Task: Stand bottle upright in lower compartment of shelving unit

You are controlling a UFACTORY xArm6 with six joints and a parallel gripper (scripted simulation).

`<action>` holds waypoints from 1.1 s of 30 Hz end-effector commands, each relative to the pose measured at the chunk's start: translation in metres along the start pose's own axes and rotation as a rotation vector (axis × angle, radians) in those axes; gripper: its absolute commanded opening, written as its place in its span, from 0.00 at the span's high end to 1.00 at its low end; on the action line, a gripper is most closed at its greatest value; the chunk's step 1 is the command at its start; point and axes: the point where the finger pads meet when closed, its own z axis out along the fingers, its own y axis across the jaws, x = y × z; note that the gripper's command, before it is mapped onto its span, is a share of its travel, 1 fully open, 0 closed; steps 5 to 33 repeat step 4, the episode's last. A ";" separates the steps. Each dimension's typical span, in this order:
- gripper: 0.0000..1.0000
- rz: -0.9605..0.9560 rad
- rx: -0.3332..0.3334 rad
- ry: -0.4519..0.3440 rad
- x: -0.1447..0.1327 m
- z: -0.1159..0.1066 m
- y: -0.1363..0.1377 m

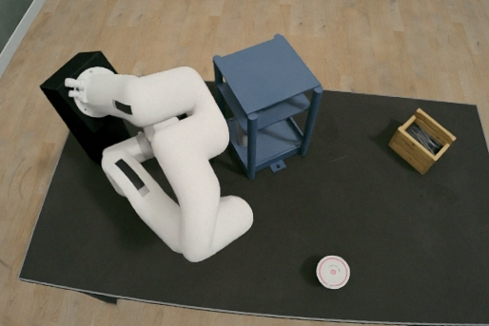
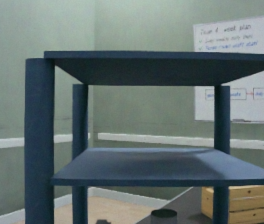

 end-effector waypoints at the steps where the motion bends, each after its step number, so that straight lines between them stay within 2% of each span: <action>1: 0.00 0.002 -0.001 0.000 0.001 0.000 0.000; 33: 0.00 0.002 -0.001 0.000 0.001 0.000 0.000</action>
